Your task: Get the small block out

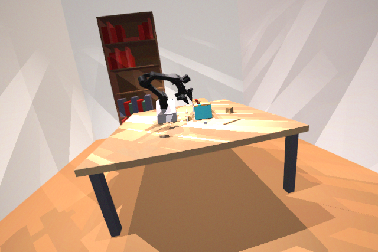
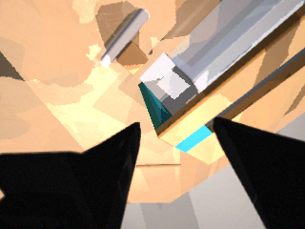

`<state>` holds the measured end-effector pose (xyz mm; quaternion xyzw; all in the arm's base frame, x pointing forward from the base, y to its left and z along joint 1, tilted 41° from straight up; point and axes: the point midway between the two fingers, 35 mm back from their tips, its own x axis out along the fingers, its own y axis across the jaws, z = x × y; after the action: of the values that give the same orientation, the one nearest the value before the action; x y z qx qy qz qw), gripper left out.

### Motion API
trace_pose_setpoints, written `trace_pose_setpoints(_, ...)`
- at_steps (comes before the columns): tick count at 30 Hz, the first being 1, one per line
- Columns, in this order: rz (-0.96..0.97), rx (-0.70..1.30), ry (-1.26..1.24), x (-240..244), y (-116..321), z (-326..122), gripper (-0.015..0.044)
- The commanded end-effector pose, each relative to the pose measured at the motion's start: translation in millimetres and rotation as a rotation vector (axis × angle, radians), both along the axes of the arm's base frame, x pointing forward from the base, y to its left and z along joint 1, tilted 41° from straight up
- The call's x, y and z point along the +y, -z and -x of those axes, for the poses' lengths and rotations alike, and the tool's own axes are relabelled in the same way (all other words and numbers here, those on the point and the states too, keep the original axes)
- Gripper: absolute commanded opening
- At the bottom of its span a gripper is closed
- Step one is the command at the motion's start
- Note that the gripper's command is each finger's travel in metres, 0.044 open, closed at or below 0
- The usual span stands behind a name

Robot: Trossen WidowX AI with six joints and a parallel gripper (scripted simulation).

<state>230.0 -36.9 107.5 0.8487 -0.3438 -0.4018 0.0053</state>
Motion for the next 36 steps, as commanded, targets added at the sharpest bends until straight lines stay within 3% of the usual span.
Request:
trace_pose_setpoints(1,-0.355,-0.450,0.552,-8,15,1,0.0285)
trace_pose_setpoints(6,-0.522,-0.686,0.871,-23,21,5,0.0285)
trace_pose_setpoints(36,-1.201,-1.727,2.048,-45,45,6,0.0285)
